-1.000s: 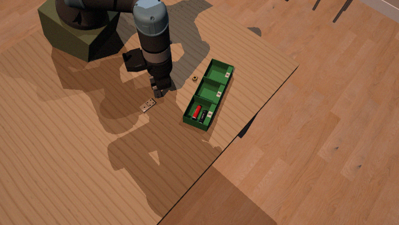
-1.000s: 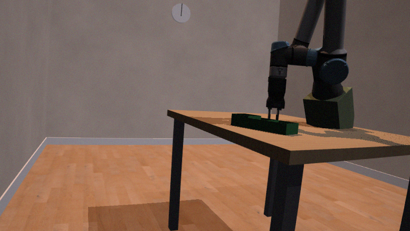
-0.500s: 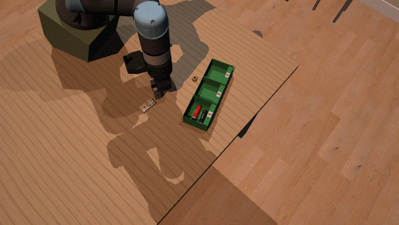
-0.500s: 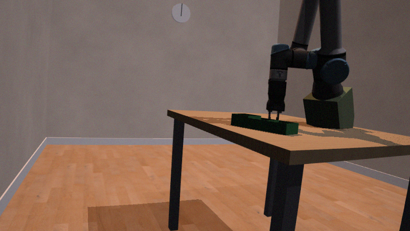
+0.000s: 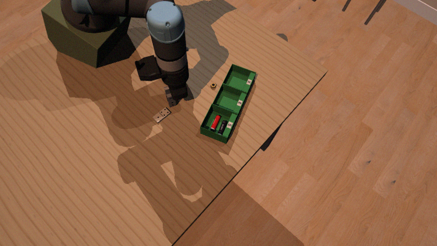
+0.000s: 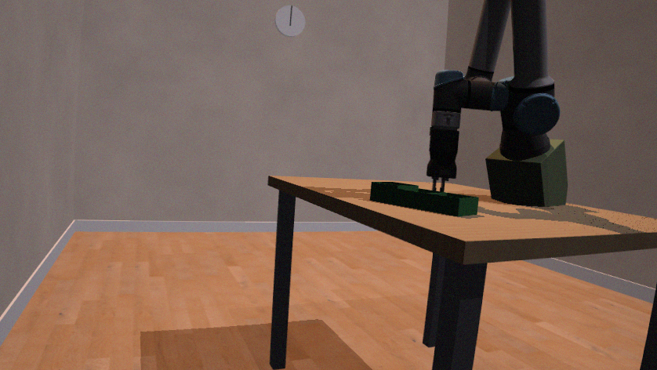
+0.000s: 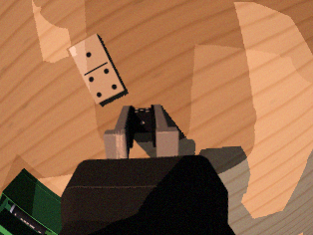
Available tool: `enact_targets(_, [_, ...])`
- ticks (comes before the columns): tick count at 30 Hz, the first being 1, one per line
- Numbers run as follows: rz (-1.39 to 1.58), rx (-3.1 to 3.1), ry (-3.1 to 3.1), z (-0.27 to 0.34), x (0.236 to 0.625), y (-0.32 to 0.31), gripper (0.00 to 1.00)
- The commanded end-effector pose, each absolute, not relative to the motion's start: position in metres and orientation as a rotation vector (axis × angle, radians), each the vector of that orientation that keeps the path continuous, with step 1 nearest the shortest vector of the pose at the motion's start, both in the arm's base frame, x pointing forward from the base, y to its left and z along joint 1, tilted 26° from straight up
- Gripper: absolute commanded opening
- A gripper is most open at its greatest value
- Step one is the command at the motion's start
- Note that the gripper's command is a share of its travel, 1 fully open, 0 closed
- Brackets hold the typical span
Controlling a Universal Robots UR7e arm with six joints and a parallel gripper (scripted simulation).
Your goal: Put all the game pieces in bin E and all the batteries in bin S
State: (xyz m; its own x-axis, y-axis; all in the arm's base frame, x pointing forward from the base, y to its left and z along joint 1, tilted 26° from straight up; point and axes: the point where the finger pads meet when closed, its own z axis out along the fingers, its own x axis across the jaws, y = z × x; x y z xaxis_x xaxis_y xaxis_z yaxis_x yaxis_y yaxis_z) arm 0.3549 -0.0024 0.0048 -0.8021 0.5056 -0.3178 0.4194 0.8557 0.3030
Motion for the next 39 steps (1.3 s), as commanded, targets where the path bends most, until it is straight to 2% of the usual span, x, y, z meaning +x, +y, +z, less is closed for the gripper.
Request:
enact_targets(1, [0.306,0.686,2.639,0.005,0.355,-0.003,0.34])
enact_targets(24, [0.306,0.686,2.639,0.005,0.355,-0.003,0.34])
enact_targets(39, [0.306,0.686,2.639,0.044,0.337,-0.007,0.34])
